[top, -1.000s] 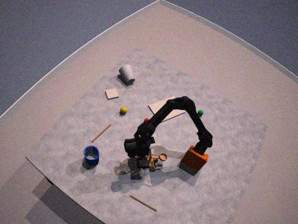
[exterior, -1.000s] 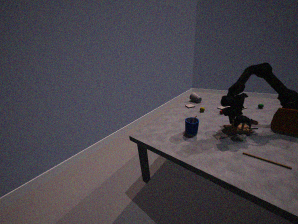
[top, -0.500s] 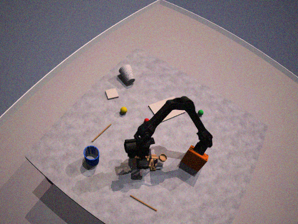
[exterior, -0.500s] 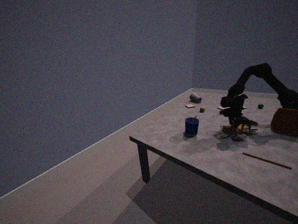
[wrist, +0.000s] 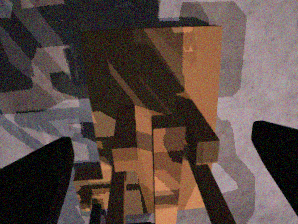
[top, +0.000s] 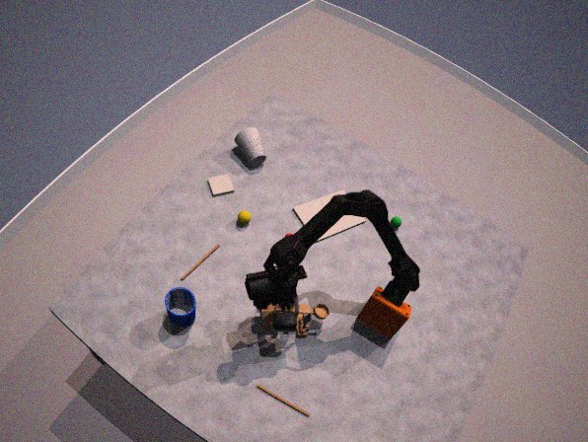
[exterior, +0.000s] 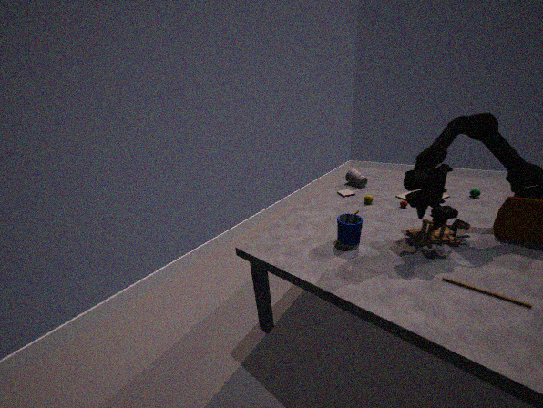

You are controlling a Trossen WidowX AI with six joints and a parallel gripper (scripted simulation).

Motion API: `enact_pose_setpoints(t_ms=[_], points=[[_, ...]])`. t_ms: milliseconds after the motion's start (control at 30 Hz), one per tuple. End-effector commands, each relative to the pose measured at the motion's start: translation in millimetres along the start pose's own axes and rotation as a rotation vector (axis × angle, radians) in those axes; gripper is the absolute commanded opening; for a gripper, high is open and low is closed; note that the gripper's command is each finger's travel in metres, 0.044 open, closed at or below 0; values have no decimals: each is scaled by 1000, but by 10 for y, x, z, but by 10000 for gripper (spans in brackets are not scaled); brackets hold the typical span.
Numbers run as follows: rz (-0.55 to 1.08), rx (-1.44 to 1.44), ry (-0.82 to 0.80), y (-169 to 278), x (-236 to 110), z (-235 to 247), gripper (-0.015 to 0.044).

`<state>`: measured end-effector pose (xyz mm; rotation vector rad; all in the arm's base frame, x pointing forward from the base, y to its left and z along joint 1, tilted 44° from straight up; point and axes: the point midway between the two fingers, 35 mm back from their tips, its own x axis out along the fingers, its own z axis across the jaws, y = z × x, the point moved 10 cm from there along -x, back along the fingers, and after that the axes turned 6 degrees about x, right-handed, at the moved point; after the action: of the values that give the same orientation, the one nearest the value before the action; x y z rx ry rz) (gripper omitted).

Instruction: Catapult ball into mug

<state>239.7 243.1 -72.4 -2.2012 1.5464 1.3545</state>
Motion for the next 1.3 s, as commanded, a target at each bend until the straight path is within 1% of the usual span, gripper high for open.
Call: enact_pose_setpoints(t_ms=[0,33,100,133,233,333,400,467,500,767,1267], points=[[-40,10,-11,2,-637,4,440],[-39,10,-10,16,-719,3,440],[-39,10,-10,21,-746,3,440],[-42,4,-6,1,-559,16,440],[-42,4,-6,1,-559,16,440],[-35,5,-6,51,-694,7,440],[-35,5,-6,41,-588,8,440],[-35,5,-6,30,-326,9,440],[-35,6,-5,32,-248,8,440],[-35,6,-5,30,-200,8,440],[-35,6,-5,13,46,8,440]])
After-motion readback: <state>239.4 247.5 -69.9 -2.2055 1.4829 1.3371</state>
